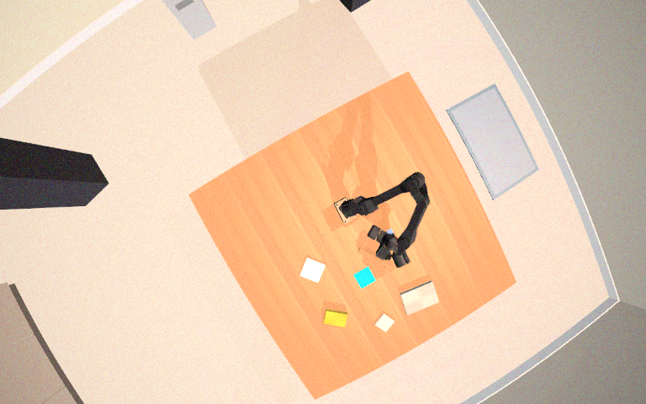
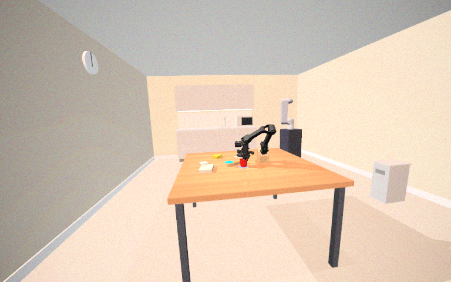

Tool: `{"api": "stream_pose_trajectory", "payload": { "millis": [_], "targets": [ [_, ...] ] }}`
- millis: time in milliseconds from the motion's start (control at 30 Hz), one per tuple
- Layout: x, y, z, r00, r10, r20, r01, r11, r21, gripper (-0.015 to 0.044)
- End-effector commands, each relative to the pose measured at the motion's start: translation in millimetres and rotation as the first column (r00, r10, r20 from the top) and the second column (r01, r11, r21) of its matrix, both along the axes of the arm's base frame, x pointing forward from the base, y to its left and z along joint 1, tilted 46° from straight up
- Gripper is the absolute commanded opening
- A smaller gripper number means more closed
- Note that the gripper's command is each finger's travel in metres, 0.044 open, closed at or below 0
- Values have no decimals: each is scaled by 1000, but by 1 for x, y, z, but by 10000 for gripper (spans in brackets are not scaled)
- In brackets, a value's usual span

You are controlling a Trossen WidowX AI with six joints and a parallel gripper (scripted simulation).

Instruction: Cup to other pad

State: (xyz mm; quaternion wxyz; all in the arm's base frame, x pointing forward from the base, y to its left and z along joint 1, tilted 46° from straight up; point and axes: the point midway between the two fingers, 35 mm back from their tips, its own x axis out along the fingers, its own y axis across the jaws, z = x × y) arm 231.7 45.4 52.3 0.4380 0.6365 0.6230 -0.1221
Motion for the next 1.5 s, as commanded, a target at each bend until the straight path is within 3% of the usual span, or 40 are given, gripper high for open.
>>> {"api": "stream_pose_trajectory", "payload": {
  "millis": [0,167,900,1467],
  "targets": [
    [0,0,0,1000,0,1,0,1000,0,29],
    [0,0,0,1000,0,1,0,1000,0,0],
    [-12,-33,30,1000,-3,-11,3,1000,5,0],
    [-13,-32,29,1000,-9,-18,9,1000,12,0]
  ]
}}
